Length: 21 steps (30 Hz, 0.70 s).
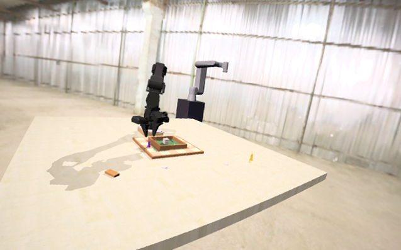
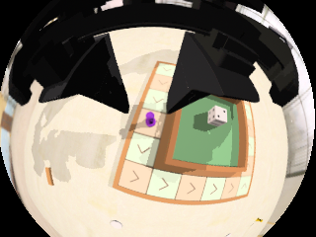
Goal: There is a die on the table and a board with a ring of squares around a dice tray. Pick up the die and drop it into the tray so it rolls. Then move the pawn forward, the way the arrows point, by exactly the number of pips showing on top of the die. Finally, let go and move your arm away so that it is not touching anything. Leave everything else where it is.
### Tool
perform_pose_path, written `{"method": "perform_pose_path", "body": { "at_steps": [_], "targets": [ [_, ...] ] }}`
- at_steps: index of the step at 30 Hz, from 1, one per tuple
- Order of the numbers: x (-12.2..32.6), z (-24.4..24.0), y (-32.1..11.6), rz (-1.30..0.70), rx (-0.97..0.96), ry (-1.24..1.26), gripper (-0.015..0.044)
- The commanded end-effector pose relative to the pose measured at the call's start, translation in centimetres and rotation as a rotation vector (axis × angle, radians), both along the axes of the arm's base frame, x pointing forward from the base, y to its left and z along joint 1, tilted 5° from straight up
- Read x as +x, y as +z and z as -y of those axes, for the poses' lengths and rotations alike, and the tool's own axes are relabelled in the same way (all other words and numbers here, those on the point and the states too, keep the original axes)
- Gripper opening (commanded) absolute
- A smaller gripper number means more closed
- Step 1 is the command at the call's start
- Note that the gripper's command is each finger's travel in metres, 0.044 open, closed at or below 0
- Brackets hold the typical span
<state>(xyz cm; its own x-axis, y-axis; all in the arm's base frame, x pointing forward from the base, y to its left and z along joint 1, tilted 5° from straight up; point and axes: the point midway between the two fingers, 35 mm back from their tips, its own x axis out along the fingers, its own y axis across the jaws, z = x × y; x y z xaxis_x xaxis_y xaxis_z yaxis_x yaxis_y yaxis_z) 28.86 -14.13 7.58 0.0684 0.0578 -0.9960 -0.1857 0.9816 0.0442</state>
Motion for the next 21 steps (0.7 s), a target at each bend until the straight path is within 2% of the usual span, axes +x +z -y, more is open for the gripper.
{"method": "perform_pose_path", "body": {
  "at_steps": [1,21],
  "targets": [
    [-0.3,-0.1,-0.9,-0.018,0.005,0.004,0.0200],
    [-0.1,-0.3,-4.1,-0.018,0.006,0.004,0.0200]
  ]
}}
